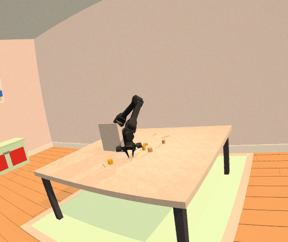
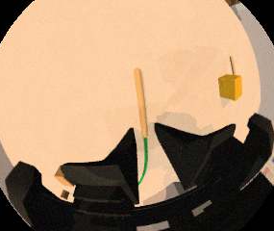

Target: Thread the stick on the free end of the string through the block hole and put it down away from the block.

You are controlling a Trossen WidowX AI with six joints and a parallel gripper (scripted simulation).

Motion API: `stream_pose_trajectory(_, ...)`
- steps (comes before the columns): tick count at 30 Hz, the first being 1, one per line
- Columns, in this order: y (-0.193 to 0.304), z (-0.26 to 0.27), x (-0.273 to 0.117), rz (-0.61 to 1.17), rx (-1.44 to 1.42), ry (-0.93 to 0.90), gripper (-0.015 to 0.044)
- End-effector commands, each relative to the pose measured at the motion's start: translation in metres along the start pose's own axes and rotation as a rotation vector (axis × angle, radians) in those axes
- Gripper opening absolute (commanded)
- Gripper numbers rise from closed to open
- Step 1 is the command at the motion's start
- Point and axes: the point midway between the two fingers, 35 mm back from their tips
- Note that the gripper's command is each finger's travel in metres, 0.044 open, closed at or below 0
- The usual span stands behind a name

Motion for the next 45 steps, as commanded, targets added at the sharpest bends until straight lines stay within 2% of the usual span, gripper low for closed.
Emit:
stream_pose_trajectory(1,0.002,0.000,0.001,0.005,0.006,-0.002,0.0120)
stream_pose_trajectory(6,0.002,0.000,0.001,0.005,0.006,-0.002,0.0120)
stream_pose_trajectory(11,0.000,0.000,0.000,0.000,0.000,0.000,0.0000)
stream_pose_trajectory(45,-0.002,0.000,-0.033,-0.003,0.000,0.002,0.0000)
Point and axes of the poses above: the point midway between the two fingers, 35 mm back from their tips, its own x axis out along the fingers, its own z axis across the jaws, y = z × x, and after that the axes turned 2 degrees about -x, right-handed
